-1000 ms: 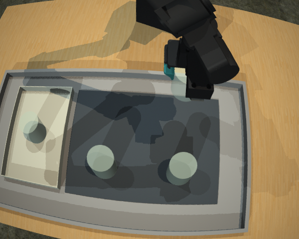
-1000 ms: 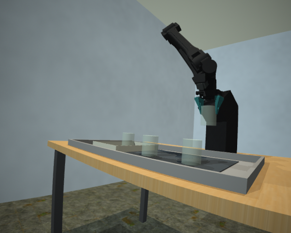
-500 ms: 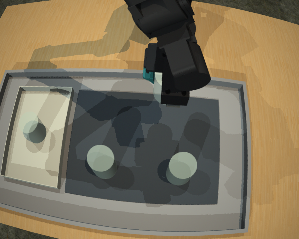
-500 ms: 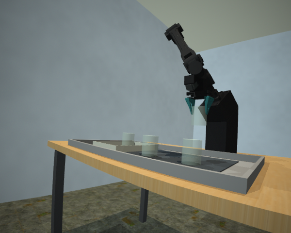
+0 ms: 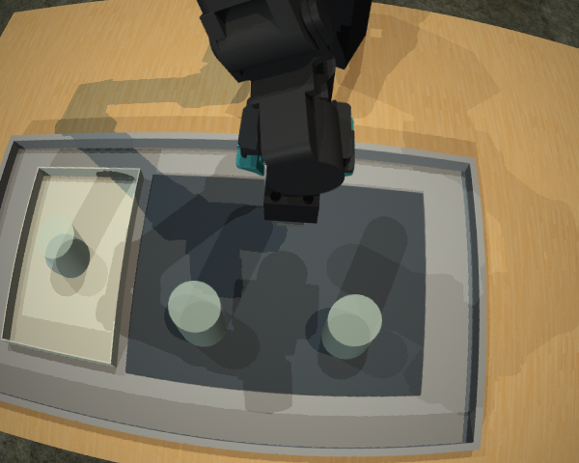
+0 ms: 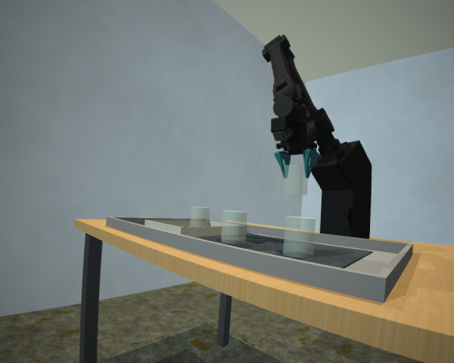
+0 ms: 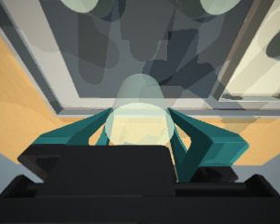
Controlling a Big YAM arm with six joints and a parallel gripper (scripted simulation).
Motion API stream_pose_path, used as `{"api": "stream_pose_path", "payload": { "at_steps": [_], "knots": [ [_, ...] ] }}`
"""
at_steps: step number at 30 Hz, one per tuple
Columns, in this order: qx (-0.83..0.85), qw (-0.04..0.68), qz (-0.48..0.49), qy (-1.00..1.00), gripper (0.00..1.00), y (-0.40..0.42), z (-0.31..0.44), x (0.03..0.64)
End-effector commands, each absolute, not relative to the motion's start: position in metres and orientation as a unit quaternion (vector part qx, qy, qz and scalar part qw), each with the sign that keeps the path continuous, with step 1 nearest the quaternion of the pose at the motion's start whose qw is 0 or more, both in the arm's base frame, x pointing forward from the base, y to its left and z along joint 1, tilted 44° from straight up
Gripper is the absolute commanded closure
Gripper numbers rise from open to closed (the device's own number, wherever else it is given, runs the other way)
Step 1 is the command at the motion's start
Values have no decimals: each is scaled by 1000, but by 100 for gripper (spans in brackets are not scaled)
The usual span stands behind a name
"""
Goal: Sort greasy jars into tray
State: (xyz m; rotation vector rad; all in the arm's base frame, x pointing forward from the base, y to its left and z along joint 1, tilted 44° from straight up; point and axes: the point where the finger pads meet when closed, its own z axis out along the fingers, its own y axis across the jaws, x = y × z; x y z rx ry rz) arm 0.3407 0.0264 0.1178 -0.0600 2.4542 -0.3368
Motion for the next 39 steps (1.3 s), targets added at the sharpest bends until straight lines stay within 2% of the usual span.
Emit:
{"api": "stream_pose_path", "payload": {
  "at_steps": [1,39],
  "knots": [
    [-24,347,-131,928,100,15,147,354],
    [-24,347,-131,928,100,-78,204,384]
  ]
}}
